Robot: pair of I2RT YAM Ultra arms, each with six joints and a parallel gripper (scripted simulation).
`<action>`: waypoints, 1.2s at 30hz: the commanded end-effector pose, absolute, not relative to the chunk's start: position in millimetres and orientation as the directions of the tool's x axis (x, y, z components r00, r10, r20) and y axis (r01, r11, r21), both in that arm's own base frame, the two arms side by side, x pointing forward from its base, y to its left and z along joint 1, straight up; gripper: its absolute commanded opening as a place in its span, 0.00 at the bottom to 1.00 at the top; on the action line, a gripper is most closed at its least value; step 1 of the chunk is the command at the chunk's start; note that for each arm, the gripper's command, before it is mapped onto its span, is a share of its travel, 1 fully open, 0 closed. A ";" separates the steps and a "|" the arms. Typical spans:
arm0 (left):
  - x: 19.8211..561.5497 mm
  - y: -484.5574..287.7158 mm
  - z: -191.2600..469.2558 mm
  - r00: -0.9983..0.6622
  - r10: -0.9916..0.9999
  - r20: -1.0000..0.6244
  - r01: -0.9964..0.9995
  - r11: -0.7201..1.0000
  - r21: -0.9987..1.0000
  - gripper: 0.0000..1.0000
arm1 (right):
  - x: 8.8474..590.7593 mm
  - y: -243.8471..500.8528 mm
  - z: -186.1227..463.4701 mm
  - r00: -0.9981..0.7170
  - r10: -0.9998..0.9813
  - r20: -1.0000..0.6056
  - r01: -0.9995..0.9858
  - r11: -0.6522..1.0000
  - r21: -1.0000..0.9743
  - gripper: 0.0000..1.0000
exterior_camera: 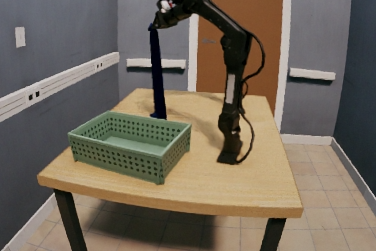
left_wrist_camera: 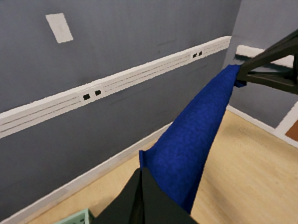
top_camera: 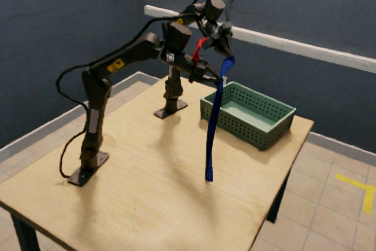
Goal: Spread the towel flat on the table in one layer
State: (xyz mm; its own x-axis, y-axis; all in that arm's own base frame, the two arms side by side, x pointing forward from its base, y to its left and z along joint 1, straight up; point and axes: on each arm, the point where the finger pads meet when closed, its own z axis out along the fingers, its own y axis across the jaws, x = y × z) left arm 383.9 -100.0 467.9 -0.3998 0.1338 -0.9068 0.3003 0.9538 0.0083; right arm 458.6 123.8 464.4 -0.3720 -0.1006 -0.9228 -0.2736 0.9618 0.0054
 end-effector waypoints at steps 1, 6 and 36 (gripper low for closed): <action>385.5 -89.3 481.1 -0.394 0.105 -0.913 0.249 0.968 0.004 0.00 | 467.3 123.3 487.3 -0.304 -0.074 -0.950 -0.249 0.969 0.005 0.00; 381.8 -83.6 494.0 -0.390 0.087 -0.917 0.219 0.976 0.000 0.00 | 472.1 133.0 498.7 -0.267 -0.068 -0.961 -0.264 0.964 0.005 0.00; 373.5 -79.5 507.5 -0.372 0.075 -0.925 0.202 0.979 -0.002 0.00 | 470.7 131.6 508.6 -0.245 -0.062 -0.968 -0.262 0.965 0.005 0.00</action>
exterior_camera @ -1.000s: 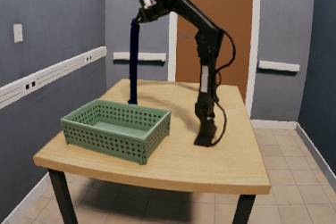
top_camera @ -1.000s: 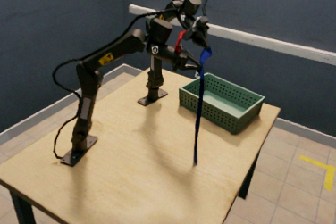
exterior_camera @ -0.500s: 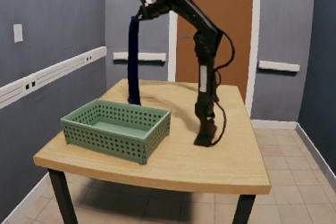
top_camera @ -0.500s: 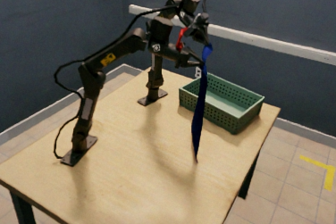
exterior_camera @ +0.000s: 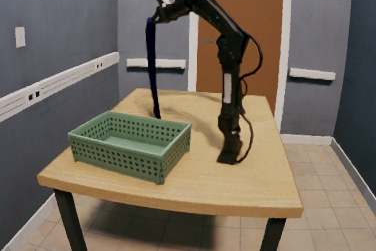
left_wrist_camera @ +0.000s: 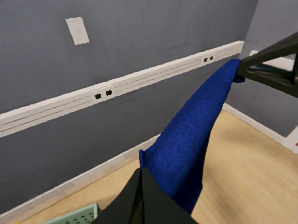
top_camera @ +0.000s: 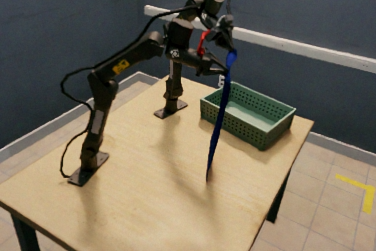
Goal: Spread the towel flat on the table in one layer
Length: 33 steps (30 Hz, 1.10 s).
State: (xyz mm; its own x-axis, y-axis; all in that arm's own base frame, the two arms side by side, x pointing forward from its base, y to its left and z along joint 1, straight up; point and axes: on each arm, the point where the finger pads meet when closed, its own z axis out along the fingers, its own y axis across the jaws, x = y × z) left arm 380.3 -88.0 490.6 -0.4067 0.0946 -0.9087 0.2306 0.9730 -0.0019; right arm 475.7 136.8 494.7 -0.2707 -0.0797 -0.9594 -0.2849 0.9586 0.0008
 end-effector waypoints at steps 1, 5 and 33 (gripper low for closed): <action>373.5 -79.5 507.5 -0.372 0.075 -0.925 0.202 0.979 -0.002 0.00 | 470.7 131.6 508.6 -0.245 -0.062 -0.968 -0.262 0.965 0.005 0.00; 385.7 -79.7 506.7 -0.364 0.071 -0.929 0.196 0.981 -0.002 0.00 | 482.4 127.2 508.3 -0.229 -0.054 -0.972 -0.248 0.969 0.005 0.00; 497.8 -68.9 508.6 -0.226 0.028 -0.974 0.131 0.991 -0.001 0.00 | 593.4 101.1 490.5 0.200 0.042 -0.979 -0.164 0.986 0.009 0.00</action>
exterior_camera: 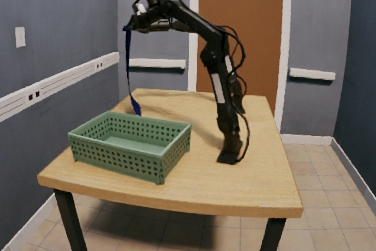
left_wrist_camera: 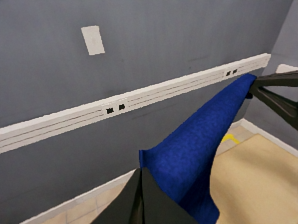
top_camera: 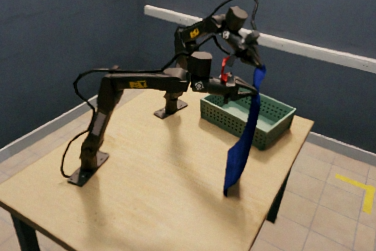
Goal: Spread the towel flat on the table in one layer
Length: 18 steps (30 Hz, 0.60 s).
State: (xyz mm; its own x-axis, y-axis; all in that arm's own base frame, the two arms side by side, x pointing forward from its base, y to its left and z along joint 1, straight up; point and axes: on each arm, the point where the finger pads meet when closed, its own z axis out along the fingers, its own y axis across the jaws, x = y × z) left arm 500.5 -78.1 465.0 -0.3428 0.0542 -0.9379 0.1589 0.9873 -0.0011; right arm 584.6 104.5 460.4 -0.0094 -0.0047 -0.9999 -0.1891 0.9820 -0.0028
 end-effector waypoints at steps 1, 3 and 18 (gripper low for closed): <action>497.8 -68.9 508.6 -0.226 0.028 -0.974 0.131 0.991 -0.001 0.00 | 593.5 100.2 490.4 0.200 0.042 -0.979 -0.162 0.987 0.009 0.00; 497.8 -68.9 508.6 -0.226 0.028 -0.974 0.131 0.991 -0.001 0.00 | 593.5 100.1 490.4 0.200 0.042 -0.979 -0.162 0.987 0.009 0.00; 547.2 -63.3 509.1 -0.138 0.014 -0.990 0.109 0.994 -0.002 0.00 | 634.7 78.9 510.1 0.513 0.072 -0.855 -0.122 0.992 0.011 0.00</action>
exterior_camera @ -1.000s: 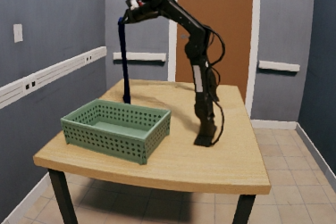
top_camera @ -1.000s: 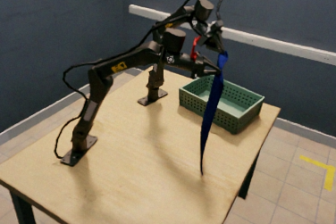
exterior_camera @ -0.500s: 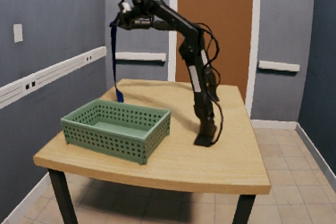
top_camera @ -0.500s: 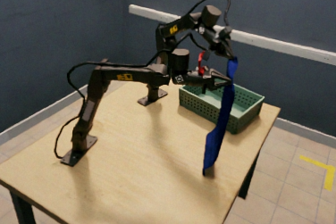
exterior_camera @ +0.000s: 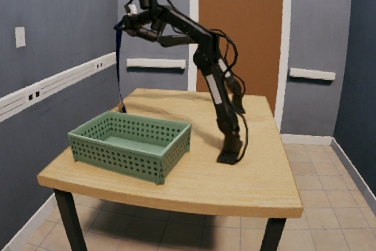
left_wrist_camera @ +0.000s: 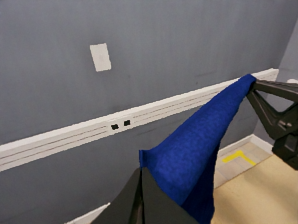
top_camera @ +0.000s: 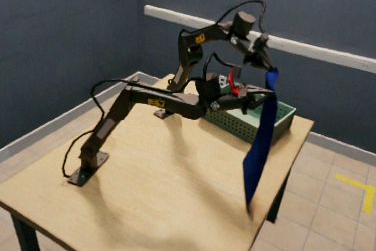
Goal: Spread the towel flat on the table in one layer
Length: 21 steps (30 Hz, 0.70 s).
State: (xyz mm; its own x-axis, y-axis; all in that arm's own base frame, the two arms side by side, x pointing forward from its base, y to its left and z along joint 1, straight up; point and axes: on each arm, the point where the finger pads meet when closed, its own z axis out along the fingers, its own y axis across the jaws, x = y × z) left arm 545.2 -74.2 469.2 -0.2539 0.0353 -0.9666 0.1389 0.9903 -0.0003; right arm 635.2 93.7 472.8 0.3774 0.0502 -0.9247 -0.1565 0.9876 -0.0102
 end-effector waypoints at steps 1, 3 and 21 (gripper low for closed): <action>547.2 -63.3 509.0 -0.138 0.014 -0.990 0.109 0.994 -0.002 0.00 | 634.7 78.8 510.1 0.513 0.072 -0.855 -0.122 0.992 0.011 0.00; 547.3 -63.3 507.6 -0.138 0.014 -0.990 0.109 0.994 -0.002 0.00 | 634.5 81.1 508.6 0.508 0.073 -0.858 -0.126 0.992 0.011 0.00; 539.6 -63.9 476.7 -0.144 0.015 -0.990 0.112 0.994 -0.001 0.00 | 631.0 82.4 473.5 0.374 0.056 -0.926 -0.126 0.992 0.009 0.00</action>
State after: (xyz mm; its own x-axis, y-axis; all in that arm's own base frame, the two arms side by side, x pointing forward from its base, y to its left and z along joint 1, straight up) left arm 550.4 -73.4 443.9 -0.2498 0.0340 -0.9677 0.1363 0.9907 -0.0004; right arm 636.3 91.5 471.4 0.3933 0.0517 -0.9180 -0.1521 0.9883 -0.0095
